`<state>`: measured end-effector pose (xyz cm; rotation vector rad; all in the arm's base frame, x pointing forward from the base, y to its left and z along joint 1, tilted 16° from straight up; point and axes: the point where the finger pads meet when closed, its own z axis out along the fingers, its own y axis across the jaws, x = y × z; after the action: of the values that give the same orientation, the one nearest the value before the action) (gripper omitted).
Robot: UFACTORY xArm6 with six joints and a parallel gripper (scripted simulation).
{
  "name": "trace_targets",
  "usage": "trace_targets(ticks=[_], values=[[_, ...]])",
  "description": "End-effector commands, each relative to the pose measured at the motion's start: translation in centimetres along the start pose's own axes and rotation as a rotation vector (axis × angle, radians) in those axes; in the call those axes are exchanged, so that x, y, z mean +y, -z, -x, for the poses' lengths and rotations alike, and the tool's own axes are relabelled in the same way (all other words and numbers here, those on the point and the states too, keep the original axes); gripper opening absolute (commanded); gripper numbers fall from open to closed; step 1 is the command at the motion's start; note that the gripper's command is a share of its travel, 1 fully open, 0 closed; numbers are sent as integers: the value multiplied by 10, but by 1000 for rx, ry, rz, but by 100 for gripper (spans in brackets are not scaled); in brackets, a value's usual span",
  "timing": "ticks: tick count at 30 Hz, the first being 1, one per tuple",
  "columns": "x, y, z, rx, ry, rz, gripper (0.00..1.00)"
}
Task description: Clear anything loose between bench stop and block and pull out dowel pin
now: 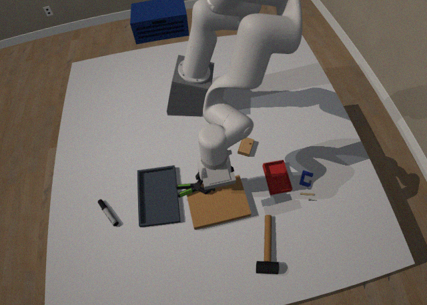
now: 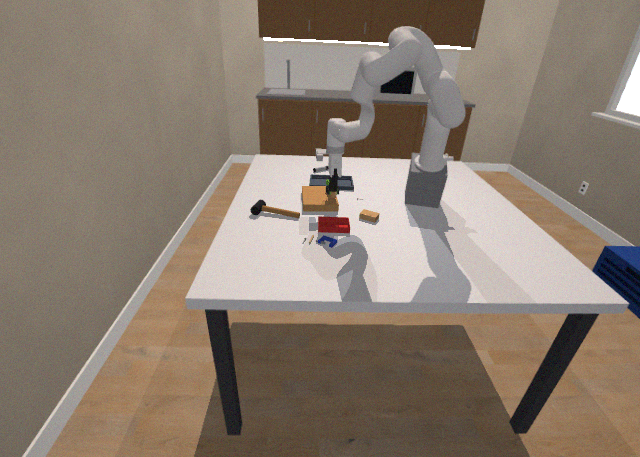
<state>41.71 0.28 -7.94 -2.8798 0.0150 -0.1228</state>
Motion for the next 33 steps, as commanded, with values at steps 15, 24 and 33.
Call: trace_targets(ticks=[15,24,33], values=[[0,0,-2,4,0,0,28],[0,0,-2,4,0,0,15],[0,-1,-2,4,0,0,8]])
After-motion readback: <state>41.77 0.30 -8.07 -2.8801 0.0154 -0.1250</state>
